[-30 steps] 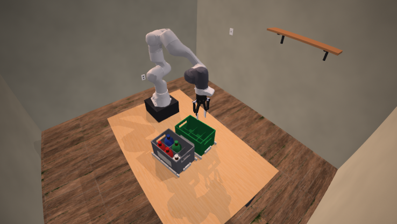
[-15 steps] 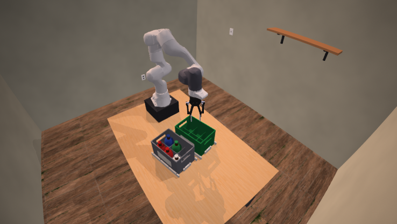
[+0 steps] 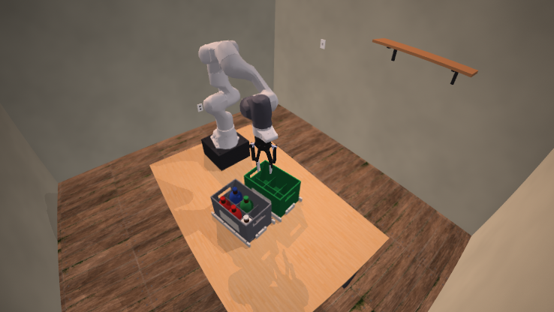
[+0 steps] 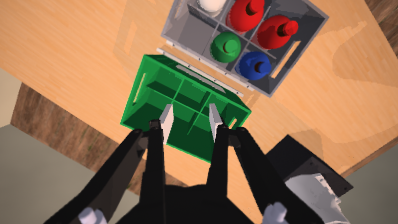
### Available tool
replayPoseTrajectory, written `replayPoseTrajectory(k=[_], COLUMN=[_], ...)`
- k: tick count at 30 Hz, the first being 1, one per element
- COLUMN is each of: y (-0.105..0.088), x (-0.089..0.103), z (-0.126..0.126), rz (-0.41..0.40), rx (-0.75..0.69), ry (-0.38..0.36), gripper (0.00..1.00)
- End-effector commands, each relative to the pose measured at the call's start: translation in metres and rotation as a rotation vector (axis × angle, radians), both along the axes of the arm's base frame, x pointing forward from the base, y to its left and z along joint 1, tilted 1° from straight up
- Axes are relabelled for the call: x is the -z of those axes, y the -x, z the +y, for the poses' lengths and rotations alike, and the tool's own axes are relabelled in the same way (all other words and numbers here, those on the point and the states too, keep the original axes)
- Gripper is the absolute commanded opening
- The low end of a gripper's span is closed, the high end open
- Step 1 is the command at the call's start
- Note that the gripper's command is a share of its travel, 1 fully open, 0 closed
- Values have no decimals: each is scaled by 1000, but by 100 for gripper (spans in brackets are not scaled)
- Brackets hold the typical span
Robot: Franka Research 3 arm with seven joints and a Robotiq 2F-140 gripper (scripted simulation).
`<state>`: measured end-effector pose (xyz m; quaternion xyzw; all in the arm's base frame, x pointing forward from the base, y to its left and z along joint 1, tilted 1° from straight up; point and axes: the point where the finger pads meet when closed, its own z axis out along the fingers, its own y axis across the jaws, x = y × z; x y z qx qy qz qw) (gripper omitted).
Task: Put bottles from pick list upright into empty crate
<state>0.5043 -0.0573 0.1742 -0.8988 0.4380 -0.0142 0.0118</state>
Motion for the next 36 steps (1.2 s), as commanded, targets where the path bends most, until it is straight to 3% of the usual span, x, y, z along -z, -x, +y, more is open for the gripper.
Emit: replayPoseTrajectory(k=[1, 19, 36], y=[0, -12, -24], x=[-3, -24, -44], z=[-16, -92, -163], rz=[11, 34, 34], rx=[157, 491, 491], ry=[3, 9, 9], gripper=[38, 38, 38])
